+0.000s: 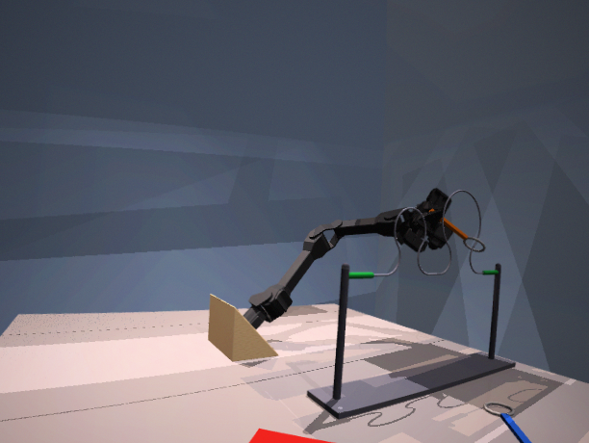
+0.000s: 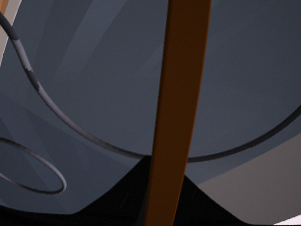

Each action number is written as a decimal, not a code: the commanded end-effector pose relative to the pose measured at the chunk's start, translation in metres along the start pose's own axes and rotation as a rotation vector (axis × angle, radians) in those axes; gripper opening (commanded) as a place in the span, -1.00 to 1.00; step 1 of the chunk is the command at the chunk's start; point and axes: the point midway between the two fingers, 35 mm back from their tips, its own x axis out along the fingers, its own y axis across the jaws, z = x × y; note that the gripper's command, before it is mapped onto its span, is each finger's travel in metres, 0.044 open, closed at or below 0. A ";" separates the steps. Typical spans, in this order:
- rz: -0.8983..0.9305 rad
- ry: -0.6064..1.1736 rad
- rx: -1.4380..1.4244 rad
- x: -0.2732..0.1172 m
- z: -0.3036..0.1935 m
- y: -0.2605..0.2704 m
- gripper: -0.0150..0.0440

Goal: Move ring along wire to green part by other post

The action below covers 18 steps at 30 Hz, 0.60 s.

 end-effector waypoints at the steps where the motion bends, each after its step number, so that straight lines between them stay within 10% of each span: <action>1: 0.004 -0.002 0.005 0.001 0.001 -0.004 -1.00; 18: 0.073 0.000 0.147 0.001 0.002 -0.001 -1.00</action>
